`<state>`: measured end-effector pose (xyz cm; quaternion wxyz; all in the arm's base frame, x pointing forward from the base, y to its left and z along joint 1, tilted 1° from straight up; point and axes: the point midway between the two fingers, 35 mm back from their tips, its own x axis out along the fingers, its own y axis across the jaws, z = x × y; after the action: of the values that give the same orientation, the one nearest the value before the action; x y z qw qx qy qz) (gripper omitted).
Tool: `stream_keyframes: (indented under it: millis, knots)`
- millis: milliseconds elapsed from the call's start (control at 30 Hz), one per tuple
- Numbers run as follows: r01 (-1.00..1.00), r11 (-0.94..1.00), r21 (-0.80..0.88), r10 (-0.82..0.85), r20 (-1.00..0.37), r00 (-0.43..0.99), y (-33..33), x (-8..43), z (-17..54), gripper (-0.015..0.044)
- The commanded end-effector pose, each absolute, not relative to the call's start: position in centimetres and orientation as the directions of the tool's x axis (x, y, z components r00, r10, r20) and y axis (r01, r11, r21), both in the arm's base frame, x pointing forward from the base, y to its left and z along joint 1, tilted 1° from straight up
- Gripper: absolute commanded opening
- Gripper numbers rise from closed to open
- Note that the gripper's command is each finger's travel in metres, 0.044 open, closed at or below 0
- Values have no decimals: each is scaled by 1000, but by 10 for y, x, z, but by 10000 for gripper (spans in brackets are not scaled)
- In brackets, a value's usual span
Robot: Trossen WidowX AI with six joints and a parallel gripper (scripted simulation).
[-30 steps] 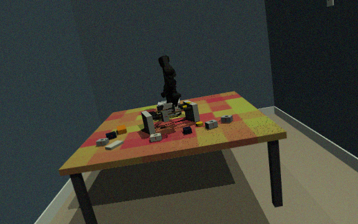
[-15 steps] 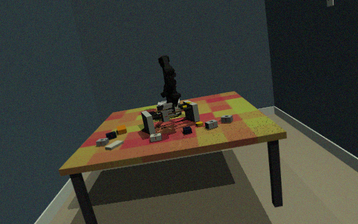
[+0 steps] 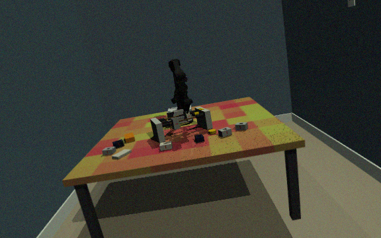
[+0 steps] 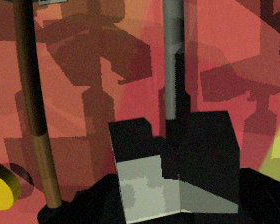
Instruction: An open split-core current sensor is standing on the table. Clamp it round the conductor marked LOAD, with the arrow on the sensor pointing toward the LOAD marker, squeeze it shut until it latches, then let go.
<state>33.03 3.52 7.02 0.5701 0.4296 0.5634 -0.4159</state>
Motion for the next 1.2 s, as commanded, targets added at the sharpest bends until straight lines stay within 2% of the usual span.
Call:
stream_keyframes:
  millis: [0, 200, 767, 1033, 1167]
  knots:
    - [958, 285, 21, 10, -1000, 19, 35, 330, 71, 0]
    - [958, 285, 21, 10, -1000, 19, 35, 330, 71, 0]
    - [958, 285, 21, 10, -1000, 19, 35, 330, 71, 440]
    - [958, 285, 18, 9, -1000, 16, 35, 330, 68, 440]
    - [959, 282, -16, 2, -1000, -17, 32, 331, 36, 440]
